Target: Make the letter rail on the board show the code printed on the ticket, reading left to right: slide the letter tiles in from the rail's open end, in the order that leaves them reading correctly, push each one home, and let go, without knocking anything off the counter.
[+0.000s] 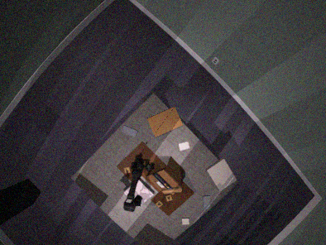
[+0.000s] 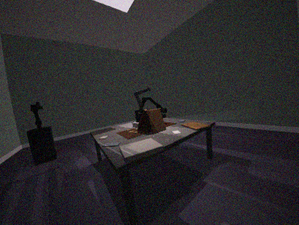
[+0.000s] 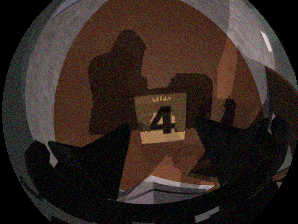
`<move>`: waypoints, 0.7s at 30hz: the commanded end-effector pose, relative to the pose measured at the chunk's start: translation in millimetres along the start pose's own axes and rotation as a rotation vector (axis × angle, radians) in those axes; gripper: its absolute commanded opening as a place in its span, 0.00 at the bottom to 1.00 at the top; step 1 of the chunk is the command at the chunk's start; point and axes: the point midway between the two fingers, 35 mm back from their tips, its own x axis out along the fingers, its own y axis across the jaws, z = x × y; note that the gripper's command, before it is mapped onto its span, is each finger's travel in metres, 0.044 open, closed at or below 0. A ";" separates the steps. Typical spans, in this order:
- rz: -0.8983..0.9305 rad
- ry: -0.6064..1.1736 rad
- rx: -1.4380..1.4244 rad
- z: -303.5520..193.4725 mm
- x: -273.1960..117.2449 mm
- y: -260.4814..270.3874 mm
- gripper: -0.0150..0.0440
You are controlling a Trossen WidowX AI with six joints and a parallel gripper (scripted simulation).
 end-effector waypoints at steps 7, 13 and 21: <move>-0.003 0.007 0.006 -1.7 13.6 -0.5 0.83; -0.003 0.007 0.006 -1.7 13.6 -0.5 0.83; -0.003 0.007 0.006 -1.7 13.6 -0.5 0.80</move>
